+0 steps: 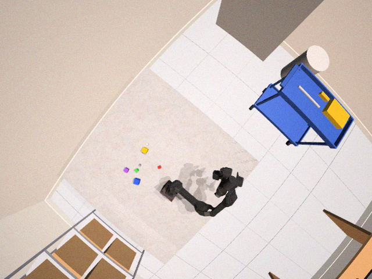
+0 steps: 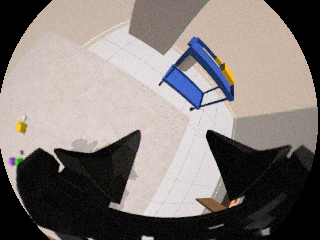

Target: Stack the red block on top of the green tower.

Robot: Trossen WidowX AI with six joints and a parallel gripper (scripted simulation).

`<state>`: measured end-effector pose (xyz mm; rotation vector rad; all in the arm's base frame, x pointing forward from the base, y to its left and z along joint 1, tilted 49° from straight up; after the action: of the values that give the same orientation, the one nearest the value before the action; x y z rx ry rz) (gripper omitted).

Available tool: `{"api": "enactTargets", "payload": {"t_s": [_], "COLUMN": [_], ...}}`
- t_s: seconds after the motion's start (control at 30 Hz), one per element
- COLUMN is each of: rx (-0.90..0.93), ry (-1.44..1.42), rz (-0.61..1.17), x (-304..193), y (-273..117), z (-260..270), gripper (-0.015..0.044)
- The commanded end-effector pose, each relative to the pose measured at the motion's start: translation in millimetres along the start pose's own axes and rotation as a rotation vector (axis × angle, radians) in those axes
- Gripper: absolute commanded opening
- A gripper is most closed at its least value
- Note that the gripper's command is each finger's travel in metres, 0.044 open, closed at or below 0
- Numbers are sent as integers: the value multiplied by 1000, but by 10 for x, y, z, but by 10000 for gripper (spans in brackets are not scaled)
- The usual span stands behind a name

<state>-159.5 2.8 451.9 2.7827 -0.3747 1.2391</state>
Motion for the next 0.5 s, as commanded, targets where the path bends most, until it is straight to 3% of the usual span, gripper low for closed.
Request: {"api": "enactTargets", "payload": {"t_s": [0.0, 0.13, 0.47], "rx": [4, 84, 320], "ry": [4, 35, -16], "rz": [-2, -27, -36], "x": [11, 319, 1191], "y": [-1, 67, 308], "z": [8, 250, 1486], "gripper": [426, 440, 440]}}
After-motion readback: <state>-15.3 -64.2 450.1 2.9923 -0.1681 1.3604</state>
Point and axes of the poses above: the point midway between the two fingers, 35 mm back from their tips, its own y axis out along the fingers, its own z axis across the jaws, x = y × z, the point moved 8 cm from there along -y, back along the fingers, and after that the axes turned 2 degrees about -y, right-handed, at the moved point
